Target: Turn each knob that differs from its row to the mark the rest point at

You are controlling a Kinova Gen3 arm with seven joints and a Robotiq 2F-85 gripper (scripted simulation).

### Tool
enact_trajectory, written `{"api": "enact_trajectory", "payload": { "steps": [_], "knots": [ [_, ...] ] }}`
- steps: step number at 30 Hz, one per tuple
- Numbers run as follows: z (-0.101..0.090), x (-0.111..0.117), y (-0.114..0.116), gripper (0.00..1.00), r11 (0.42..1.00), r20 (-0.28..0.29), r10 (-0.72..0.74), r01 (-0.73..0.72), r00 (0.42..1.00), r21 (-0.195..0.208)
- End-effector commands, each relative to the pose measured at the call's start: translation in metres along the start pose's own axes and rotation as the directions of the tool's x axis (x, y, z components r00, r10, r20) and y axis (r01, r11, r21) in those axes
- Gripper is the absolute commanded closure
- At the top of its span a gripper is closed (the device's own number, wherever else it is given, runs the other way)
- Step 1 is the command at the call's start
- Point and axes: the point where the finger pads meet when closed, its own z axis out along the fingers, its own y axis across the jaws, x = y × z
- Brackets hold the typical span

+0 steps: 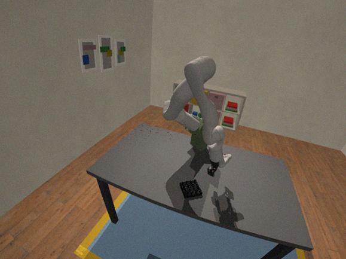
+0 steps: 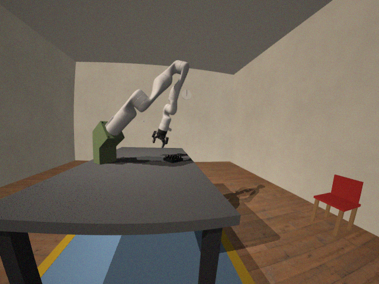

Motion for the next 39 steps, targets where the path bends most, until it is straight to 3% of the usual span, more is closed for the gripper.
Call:
{"api": "enact_trajectory", "payload": {
  "steps": [1, 2, 8, 9, 18, 19, 24, 25, 30, 31, 36, 37, 39],
  "knots": [
    [-0.001, 0.001, -0.001, 0.00, 1.000, -0.002, -0.002, 0.002, 1.000, 0.000],
    [-0.002, -0.003, 0.010, 0.00, 1.000, 0.001, 0.019, -0.019, 1.000, -0.024],
    [-0.002, -0.003, 0.010, 0.00, 1.000, 0.001, 0.019, -0.019, 1.000, -0.024],
    [-0.004, -0.007, 0.021, 0.00, 0.998, 0.003, 0.039, -0.039, 0.999, -0.048],
    [-0.004, -0.007, 0.021, 0.00, 0.998, 0.003, 0.039, -0.039, 0.999, -0.048],
    [-0.006, -0.010, 0.031, 0.00, 0.996, 0.004, 0.059, -0.059, 0.998, -0.071],
    [-0.006, -0.010, 0.031, 0.00, 0.996, 0.004, 0.059, -0.059, 0.998, -0.071],
    [-0.009, -0.014, 0.040, 0.00, 0.993, 0.004, 0.079, -0.078, 0.997, -0.092],
    [-0.009, -0.014, 0.040, 0.00, 0.993, 0.004, 0.079, -0.078, 0.997, -0.092],
    [-0.011, -0.017, 0.050, 0.00, 0.989, 0.003, 0.098, -0.097, 0.995, -0.113],
    [-0.011, -0.017, 0.050, 0.00, 0.989, 0.003, 0.098, -0.097, 0.995, -0.113],
    [-0.013, -0.021, 0.058, 0.00, 0.984, 0.002, 0.116, -0.114, 0.993, -0.133],
    [-0.013, -0.021, 0.058, 0.00, 0.984, 0.002, 0.116, -0.114, 0.993, -0.133]
  ]
}}
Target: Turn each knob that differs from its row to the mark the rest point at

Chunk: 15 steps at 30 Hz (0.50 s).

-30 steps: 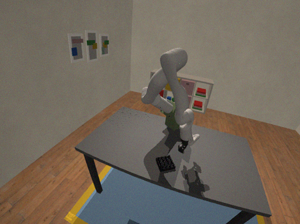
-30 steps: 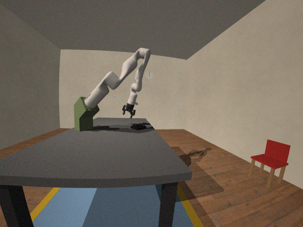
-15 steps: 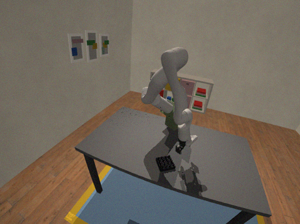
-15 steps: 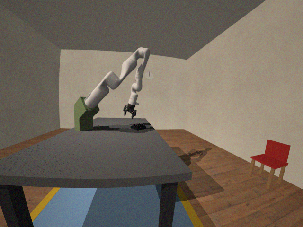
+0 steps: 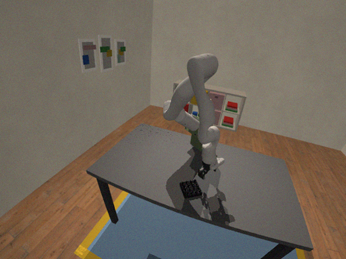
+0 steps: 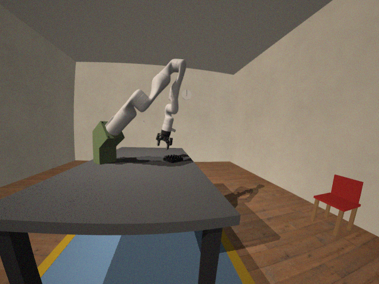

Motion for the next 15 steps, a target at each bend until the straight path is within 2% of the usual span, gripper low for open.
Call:
{"api": "enact_trajectory", "payload": {
  "steps": [1, 3, 4, 9, 10, 15],
  "knots": [
    [-0.001, 0.000, 0.000, 0.00, 1.000, -0.001, -0.002, 0.002, 1.000, -0.004],
    [-0.001, 0.000, 0.000, 0.00, 1.000, -0.001, -0.002, 0.002, 1.000, -0.004],
    [-0.002, -0.003, 0.009, 0.00, 1.000, -0.001, 0.015, -0.015, 1.000, -0.024],
    [-0.002, -0.003, 0.009, 0.00, 1.000, -0.001, 0.015, -0.015, 1.000, -0.024],
    [-0.003, -0.005, 0.018, 0.00, 0.999, -0.001, 0.032, -0.032, 0.999, -0.042],
    [-0.003, -0.005, 0.018, 0.00, 0.999, -0.001, 0.032, -0.032, 0.999, -0.042]
  ]
}}
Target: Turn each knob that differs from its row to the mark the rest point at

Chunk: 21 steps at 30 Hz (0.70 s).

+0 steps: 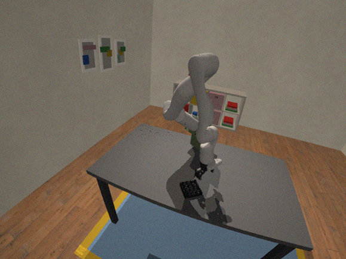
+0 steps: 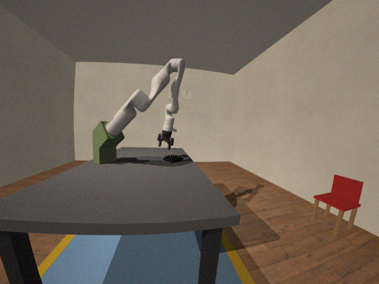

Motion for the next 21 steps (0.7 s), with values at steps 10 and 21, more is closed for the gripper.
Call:
{"api": "enact_trajectory", "payload": {
  "steps": [10, 21],
  "knots": [
    [-0.002, -0.003, 0.015, 0.00, 0.999, -0.002, 0.029, -0.029, 1.000, -0.035],
    [-0.005, -0.009, 0.036, 0.00, 0.994, -0.006, 0.072, -0.072, 0.997, -0.080]
  ]
}}
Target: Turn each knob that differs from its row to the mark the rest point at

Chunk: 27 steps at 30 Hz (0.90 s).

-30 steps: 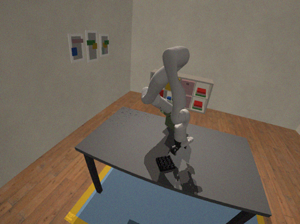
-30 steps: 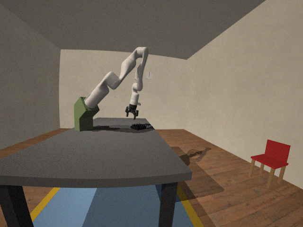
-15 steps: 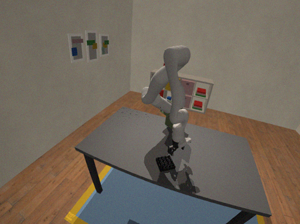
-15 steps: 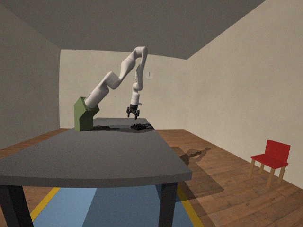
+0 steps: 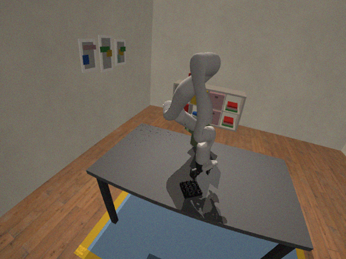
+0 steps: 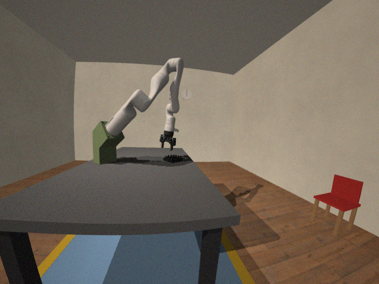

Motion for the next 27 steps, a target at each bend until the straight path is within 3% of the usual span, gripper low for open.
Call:
{"api": "enact_trajectory", "payload": {
  "steps": [1, 27],
  "knots": [
    [-0.001, -0.001, 0.005, 0.00, 1.000, -0.001, 0.008, -0.008, 1.000, -0.012],
    [-0.003, -0.005, 0.028, 0.00, 0.997, -0.007, 0.055, -0.056, 0.998, -0.061]
  ]
}}
